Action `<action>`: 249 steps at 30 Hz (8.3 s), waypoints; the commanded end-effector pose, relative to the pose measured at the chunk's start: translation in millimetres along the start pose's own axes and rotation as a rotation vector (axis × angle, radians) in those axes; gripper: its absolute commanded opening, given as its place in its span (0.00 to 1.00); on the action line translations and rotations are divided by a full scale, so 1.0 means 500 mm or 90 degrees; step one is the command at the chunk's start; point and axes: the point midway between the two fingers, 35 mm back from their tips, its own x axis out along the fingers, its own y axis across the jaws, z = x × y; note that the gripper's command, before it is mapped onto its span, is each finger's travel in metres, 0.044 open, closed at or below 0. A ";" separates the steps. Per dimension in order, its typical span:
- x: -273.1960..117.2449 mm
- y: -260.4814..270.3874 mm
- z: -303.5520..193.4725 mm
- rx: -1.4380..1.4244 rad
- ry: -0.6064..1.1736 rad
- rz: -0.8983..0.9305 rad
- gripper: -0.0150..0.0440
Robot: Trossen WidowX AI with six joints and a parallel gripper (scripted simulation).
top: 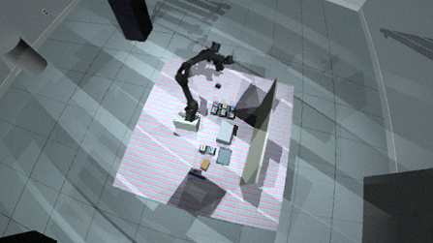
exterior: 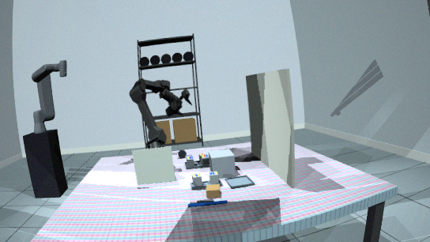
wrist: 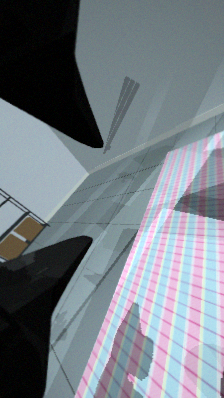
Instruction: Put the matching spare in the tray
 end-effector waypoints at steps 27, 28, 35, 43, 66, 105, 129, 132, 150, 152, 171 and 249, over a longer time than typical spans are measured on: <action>0.215 0.253 0.416 -0.674 -0.392 -0.321 1.00; 0.214 0.266 0.436 -0.682 -0.396 -0.340 1.00; 0.181 0.358 0.594 -0.741 -0.371 -0.503 1.00; 0.111 0.423 0.758 -0.833 -0.206 -0.667 1.00; -0.025 0.473 0.948 -0.964 0.105 -0.653 1.00; 0.044 0.051 0.573 -1.865 0.790 -0.505 1.00; 0.110 -0.015 0.624 -1.866 0.791 -0.504 0.76; 0.117 -0.020 0.629 -1.866 0.791 -0.505 0.76; 0.153 -0.055 0.659 -1.867 0.791 -0.504 0.76; 0.156 -0.059 0.662 -1.867 0.791 -0.504 0.76; 0.187 -0.100 0.689 -1.866 0.790 -0.498 0.76; 0.021 0.166 0.606 -1.835 0.733 -0.552 0.25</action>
